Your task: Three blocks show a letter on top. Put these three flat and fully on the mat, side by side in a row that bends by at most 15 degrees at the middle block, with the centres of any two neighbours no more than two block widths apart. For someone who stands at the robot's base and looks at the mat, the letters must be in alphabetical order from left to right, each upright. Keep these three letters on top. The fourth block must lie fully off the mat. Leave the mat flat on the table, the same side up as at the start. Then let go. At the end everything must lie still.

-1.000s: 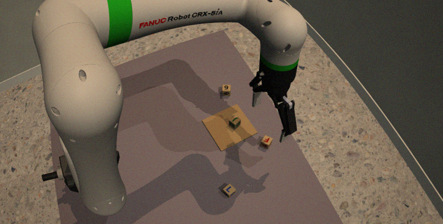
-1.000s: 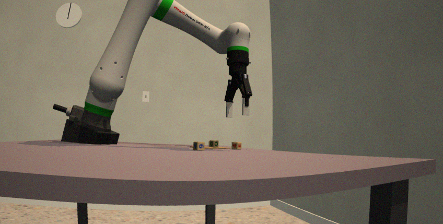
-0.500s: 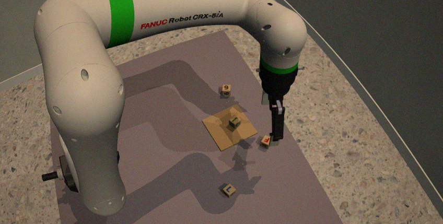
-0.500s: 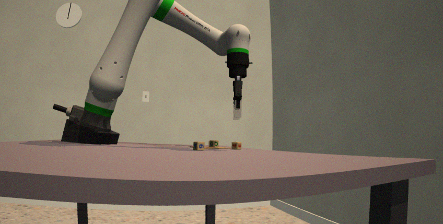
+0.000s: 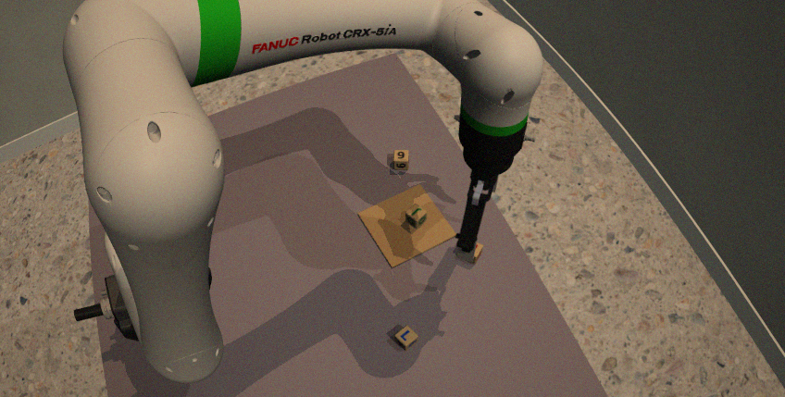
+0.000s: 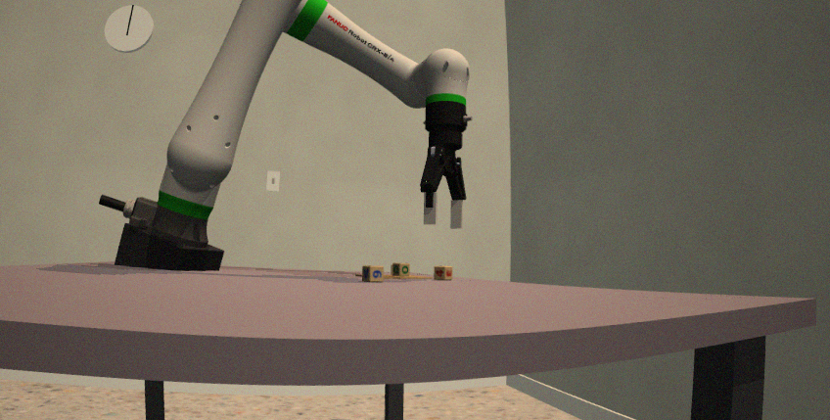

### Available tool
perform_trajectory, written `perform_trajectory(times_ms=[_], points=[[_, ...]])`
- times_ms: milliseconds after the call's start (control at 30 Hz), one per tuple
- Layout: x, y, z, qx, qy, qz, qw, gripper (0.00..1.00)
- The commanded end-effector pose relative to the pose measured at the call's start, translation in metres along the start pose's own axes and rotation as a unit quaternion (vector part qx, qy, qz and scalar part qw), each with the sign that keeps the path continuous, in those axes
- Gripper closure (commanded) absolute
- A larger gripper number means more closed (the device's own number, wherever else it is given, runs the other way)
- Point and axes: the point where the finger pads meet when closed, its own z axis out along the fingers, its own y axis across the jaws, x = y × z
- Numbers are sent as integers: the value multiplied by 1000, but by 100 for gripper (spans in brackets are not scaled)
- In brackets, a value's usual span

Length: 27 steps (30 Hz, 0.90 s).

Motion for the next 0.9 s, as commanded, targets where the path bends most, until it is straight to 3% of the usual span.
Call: perform_trajectory(times_ms=[0,233,267,867], points=[[0,0,3,2,-4,70,998,0],[0,0,3,2,-4,89,996,0],[0,0,3,2,-4,89,996,60],[0,0,3,2,-4,89,996,60]])
